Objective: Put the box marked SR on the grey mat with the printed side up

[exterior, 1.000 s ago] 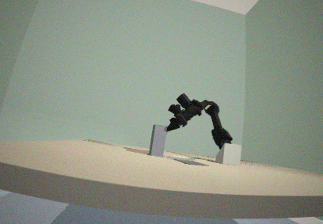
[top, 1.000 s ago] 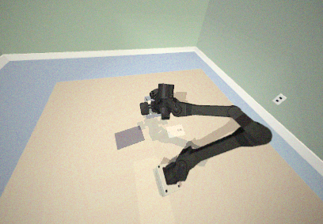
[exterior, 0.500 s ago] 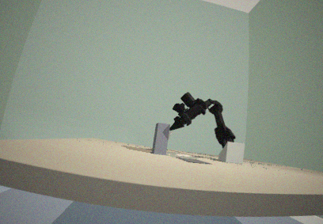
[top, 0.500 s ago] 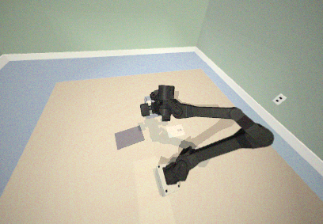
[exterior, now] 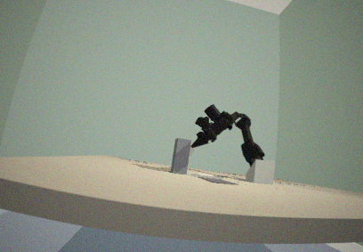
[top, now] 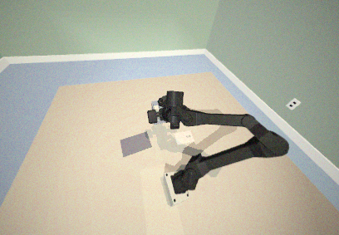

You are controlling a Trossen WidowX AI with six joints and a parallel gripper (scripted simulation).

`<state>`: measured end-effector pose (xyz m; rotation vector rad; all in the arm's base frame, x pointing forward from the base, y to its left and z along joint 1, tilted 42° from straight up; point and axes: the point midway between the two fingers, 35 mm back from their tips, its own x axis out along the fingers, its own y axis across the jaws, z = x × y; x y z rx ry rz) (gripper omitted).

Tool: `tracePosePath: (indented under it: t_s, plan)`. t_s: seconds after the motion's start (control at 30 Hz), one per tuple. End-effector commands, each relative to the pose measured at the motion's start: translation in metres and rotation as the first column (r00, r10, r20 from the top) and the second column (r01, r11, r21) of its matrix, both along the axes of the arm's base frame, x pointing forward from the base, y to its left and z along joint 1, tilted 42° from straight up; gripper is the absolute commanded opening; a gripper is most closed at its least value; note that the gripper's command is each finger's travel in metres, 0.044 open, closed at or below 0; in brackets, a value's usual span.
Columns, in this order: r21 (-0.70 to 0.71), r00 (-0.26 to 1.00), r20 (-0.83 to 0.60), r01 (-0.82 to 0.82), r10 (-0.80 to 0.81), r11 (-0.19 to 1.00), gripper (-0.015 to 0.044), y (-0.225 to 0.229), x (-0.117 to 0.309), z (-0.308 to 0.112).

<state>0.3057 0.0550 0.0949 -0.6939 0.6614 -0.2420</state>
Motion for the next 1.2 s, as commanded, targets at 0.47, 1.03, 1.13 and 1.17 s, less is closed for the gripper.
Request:
tracePosePath:
  t_s: [0.47,1.03,1.13,1.17]
  plan:
    - [-0.008,1.0,-0.009,0.008,-0.008,1.0,0.0,-0.0071,-0.0101,-0.0077]
    - [-0.008,1.0,-0.009,0.008,-0.008,1.0,0.0,-0.0078,-0.0112,-0.0085]
    - [-0.008,1.0,-0.009,0.008,-0.008,1.0,0.0,-0.0078,-0.0112,-0.0085]
    - [-0.008,1.0,-0.009,0.008,-0.008,1.0,0.0,-0.0078,-0.0112,-0.0085]
